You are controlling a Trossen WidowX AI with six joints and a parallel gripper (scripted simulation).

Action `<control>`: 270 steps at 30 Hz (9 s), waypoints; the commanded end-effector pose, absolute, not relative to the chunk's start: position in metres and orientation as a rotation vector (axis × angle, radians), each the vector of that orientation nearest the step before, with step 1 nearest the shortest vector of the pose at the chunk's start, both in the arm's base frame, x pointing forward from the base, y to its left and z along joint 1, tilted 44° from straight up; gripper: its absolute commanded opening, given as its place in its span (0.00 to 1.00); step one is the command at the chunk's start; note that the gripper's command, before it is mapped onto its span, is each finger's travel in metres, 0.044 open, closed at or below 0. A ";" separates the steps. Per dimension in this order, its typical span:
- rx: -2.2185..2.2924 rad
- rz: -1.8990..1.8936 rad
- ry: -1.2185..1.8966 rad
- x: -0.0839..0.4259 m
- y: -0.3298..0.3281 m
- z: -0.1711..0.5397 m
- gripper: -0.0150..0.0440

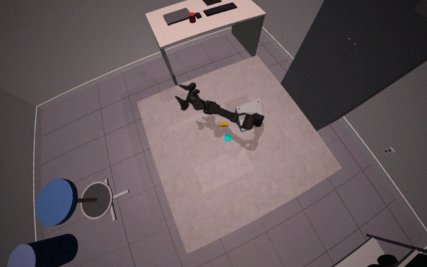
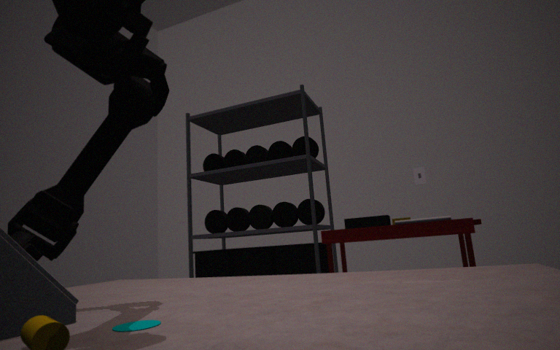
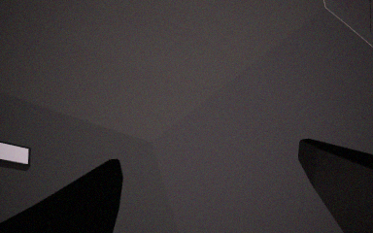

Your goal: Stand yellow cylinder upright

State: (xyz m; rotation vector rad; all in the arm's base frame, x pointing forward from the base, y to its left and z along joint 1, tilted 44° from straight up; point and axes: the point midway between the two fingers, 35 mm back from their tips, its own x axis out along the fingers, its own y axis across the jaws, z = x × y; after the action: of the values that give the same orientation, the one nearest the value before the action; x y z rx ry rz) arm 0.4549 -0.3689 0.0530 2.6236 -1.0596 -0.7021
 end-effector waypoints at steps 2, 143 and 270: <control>2.596 -0.742 -1.019 0.454 -0.367 0.050 0.84; 0.886 0.302 1.579 0.253 -0.114 0.017 0.43; 0.981 -0.788 1.635 0.216 -0.021 0.088 0.43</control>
State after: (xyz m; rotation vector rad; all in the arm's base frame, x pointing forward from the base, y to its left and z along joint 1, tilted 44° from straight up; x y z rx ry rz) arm 0.2171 -0.0205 0.0883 0.9971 1.6559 -0.7666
